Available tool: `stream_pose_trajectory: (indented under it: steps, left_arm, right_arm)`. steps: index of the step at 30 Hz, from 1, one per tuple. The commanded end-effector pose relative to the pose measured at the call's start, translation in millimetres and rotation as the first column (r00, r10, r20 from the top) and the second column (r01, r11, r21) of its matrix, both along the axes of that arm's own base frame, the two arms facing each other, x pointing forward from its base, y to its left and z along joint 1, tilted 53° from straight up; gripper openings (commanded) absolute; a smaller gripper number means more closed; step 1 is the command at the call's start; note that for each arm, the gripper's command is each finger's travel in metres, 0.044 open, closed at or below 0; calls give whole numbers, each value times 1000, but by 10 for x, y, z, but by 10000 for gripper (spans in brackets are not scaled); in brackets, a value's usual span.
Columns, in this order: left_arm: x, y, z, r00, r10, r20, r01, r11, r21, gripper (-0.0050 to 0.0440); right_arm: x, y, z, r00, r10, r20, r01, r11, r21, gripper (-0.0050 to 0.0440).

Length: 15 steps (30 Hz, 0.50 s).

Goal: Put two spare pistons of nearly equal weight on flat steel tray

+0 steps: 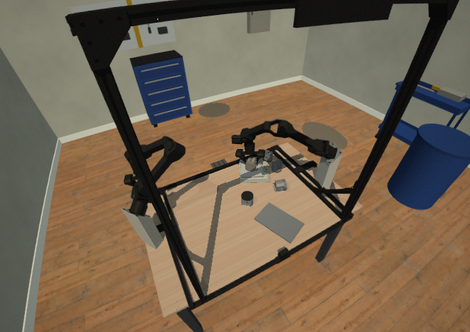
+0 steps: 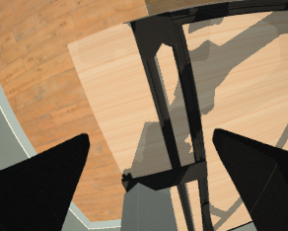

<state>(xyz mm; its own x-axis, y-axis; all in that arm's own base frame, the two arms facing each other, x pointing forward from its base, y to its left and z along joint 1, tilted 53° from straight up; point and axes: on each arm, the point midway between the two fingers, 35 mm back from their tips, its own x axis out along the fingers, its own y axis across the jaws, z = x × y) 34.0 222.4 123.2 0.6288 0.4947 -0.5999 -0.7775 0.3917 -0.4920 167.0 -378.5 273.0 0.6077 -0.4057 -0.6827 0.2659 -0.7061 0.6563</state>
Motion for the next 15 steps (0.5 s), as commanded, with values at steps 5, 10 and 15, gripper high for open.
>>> stream_pose_trajectory:
  steps: [5,10,15]
  left_arm:
    - [2,-1,2,1000,-1,1,1,1000,1,440]
    - [2,-1,2,1000,-1,1,1,1000,1,440]
    - [2,-1,2,1000,-1,1,1,1000,1,440]
  right_arm:
    - [-3,-10,-18,1000,-7,-2,7,1000,5,378]
    - [-3,-10,-18,1000,-7,-2,7,1000,5,378]
    - [-12,-4,-6,1000,-7,-2,7,1000,5,378]
